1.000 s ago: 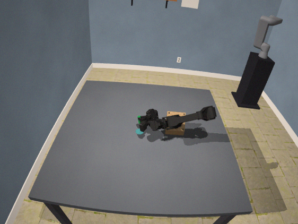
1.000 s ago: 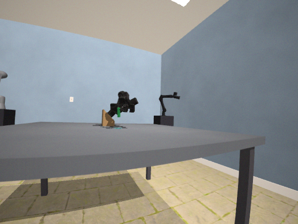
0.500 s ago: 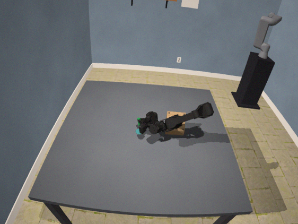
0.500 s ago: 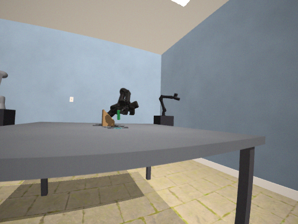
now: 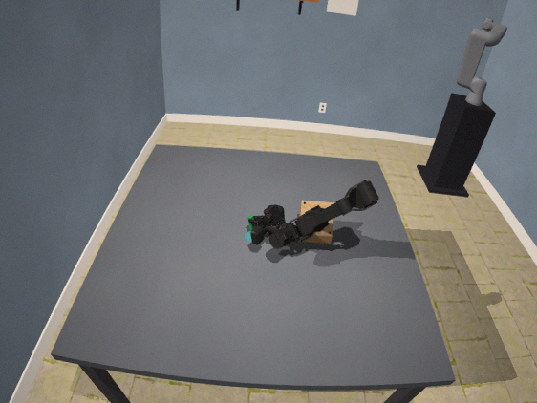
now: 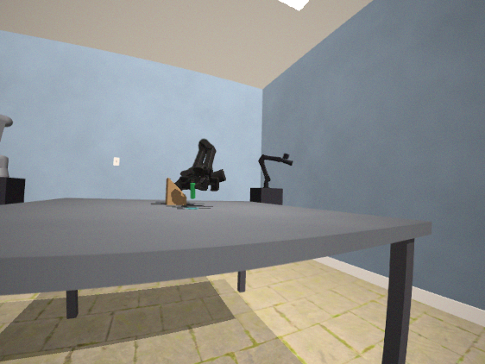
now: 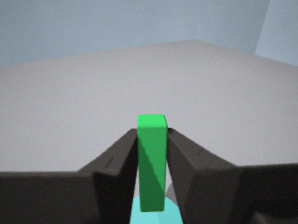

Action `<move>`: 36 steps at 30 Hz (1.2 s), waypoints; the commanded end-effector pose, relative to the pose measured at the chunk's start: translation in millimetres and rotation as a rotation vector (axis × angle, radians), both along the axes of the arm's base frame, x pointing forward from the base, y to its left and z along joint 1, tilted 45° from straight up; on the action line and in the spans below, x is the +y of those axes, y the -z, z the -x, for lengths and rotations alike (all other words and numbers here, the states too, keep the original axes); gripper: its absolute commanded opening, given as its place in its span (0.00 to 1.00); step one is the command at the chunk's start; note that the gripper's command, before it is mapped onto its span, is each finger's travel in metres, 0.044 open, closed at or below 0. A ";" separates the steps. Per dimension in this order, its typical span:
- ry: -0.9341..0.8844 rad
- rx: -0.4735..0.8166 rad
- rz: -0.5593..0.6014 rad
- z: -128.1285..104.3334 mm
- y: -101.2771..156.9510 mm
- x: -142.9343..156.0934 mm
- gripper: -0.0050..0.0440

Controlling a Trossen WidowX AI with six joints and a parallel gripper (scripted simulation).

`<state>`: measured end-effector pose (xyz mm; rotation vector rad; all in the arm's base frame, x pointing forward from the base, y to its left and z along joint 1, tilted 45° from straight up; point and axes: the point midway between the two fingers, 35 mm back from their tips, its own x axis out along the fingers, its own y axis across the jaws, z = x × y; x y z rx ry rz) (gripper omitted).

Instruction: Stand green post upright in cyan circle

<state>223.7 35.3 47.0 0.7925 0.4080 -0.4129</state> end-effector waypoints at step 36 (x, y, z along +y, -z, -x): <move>0.009 -0.052 0.023 2.1 27.9 26.3 0.15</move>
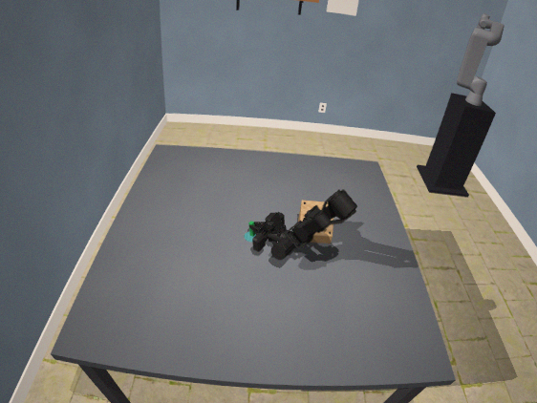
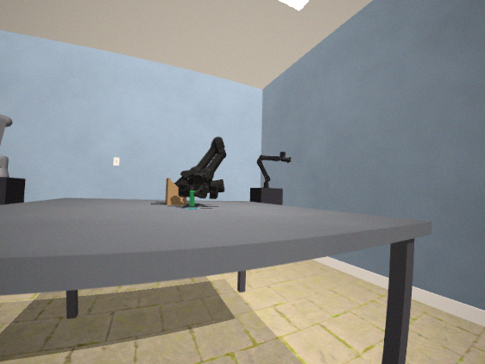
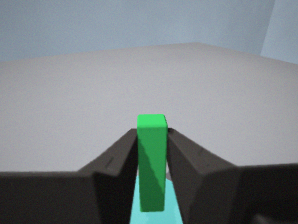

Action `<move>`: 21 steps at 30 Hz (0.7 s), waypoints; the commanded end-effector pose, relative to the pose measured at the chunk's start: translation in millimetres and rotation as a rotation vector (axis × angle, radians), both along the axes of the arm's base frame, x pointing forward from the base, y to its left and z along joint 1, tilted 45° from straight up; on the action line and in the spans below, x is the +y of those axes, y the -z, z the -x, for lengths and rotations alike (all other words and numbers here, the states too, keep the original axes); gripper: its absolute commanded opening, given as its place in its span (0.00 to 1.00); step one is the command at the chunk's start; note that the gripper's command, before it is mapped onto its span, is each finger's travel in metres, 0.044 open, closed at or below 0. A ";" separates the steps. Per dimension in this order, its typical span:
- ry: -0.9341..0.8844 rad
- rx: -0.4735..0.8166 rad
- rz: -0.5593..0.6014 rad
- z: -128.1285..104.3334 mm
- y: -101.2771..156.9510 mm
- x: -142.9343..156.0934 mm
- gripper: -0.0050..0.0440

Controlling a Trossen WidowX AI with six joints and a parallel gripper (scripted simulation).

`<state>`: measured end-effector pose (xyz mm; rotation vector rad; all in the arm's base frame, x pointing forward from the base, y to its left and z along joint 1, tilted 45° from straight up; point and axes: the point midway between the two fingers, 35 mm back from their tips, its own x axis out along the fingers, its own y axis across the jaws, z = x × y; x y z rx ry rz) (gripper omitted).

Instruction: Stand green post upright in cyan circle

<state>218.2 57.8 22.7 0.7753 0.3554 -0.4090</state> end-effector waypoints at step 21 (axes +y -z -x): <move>-0.001 -0.008 -0.009 -4.8 6.0 5.3 0.39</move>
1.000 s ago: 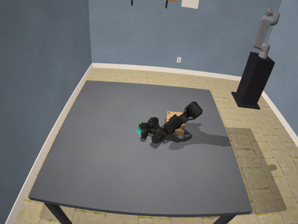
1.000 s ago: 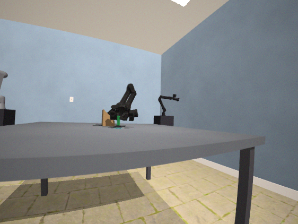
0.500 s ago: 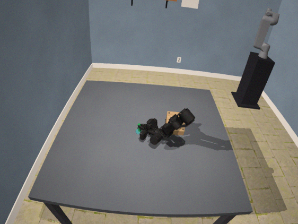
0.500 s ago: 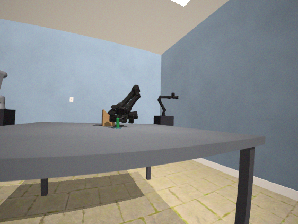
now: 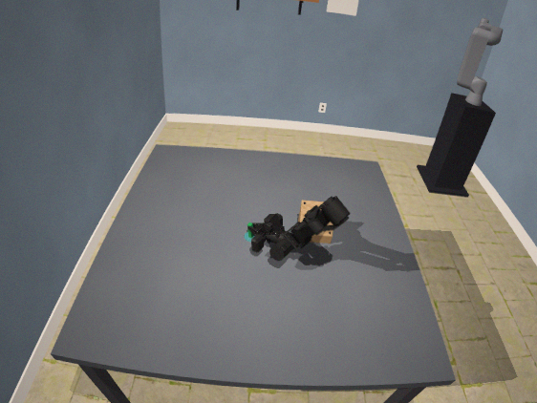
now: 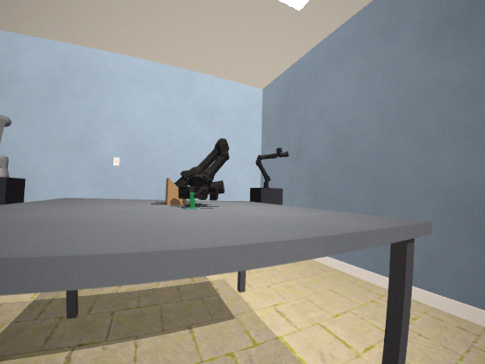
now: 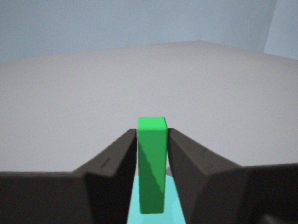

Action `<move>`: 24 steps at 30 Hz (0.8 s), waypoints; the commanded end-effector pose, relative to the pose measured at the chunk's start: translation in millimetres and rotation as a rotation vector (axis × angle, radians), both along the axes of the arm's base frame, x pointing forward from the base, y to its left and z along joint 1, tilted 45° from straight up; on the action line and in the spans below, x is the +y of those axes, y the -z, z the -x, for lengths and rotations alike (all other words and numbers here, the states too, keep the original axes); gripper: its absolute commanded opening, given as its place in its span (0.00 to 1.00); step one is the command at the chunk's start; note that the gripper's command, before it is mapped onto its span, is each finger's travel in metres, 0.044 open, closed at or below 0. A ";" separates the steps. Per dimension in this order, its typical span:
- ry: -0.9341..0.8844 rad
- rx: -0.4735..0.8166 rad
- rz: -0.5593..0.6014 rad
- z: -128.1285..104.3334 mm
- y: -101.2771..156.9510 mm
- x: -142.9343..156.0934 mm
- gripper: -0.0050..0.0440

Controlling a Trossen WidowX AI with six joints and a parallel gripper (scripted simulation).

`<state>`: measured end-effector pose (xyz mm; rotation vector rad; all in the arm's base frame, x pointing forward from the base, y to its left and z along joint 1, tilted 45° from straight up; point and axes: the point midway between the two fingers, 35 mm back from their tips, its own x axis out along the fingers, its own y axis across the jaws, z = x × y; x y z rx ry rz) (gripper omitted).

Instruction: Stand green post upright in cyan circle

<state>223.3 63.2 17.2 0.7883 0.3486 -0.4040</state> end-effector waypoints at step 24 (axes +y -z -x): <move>-0.005 0.012 0.010 -7.0 -13.6 -5.1 0.92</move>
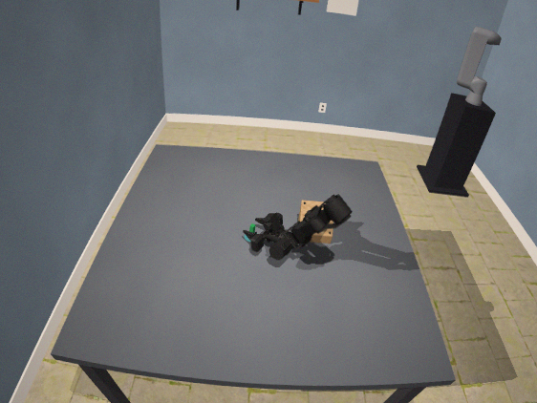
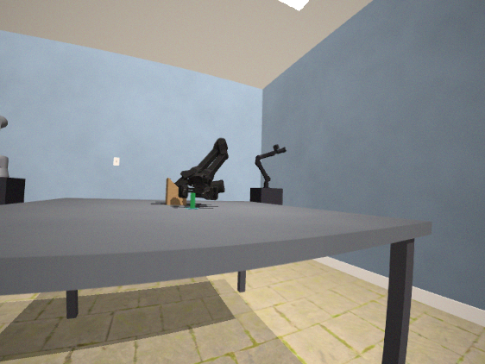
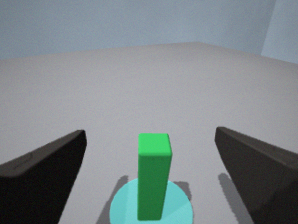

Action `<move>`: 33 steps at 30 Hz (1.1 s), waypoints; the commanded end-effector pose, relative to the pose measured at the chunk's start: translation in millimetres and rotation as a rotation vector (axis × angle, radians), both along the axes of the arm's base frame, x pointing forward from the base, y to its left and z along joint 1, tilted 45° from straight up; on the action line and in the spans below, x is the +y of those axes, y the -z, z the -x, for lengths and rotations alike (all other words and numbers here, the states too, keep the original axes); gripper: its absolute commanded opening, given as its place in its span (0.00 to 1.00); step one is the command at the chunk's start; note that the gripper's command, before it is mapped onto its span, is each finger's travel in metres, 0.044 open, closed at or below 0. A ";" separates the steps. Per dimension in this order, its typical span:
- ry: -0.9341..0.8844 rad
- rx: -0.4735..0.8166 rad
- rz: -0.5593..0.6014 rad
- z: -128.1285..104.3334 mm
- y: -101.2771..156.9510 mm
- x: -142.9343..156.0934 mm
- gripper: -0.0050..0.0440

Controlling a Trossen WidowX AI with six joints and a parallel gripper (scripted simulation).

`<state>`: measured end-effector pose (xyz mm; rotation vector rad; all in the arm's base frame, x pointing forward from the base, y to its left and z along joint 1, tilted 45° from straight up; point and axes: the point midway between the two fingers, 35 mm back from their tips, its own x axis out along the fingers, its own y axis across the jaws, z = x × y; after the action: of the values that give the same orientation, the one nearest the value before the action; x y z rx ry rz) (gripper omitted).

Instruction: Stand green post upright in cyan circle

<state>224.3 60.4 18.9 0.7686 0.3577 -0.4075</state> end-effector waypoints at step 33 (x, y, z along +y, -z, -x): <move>-0.030 0.033 0.087 6.4 -72.6 -57.5 0.92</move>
<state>219.7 4.6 82.5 0.6693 0.3762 -0.4203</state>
